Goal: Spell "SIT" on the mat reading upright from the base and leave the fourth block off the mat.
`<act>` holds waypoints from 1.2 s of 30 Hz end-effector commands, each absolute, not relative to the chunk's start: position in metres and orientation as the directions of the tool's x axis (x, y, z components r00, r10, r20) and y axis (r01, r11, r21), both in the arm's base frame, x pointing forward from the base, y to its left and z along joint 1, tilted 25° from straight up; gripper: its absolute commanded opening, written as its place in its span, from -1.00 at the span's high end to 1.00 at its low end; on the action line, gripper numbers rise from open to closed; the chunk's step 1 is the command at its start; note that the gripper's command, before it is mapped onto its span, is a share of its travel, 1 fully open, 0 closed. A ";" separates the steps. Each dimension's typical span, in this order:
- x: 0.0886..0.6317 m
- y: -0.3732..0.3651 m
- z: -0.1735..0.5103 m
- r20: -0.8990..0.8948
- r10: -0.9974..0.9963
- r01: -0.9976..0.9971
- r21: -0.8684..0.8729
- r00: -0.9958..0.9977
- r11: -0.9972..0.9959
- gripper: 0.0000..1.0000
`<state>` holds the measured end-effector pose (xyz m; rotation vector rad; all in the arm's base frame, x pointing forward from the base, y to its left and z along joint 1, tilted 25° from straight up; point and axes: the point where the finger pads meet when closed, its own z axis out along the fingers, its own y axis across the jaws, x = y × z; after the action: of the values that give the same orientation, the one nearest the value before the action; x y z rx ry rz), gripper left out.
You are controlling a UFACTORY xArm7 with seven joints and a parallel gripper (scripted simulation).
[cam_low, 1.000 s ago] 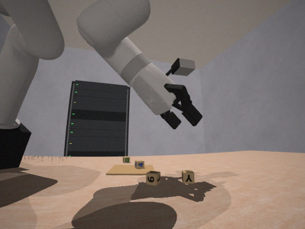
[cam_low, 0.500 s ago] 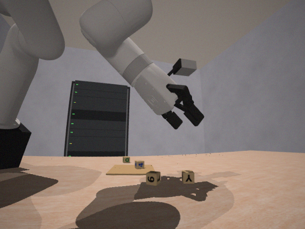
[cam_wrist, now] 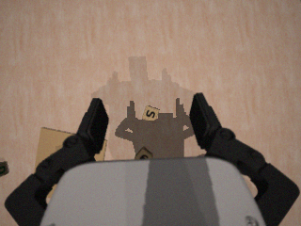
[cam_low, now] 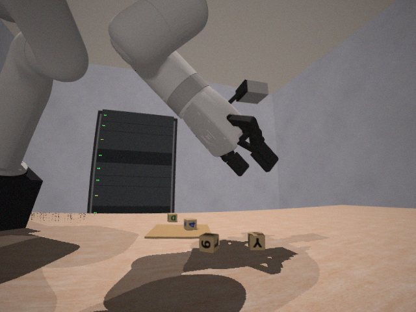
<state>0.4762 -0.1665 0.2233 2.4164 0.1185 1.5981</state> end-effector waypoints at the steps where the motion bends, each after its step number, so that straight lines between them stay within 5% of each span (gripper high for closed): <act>1: 0.476 -0.166 0.224 0.896 0.201 -0.065 0.245 0.396 -0.967 -1.00; 25: 0.478 -0.167 0.225 0.899 0.185 -0.076 0.233 0.398 -0.970 -1.00; 36: 0.494 -0.189 0.240 0.914 -0.117 -0.283 -0.002 0.389 -0.959 -1.00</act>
<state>0.4880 -0.1822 0.2338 2.4712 -0.1973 1.6201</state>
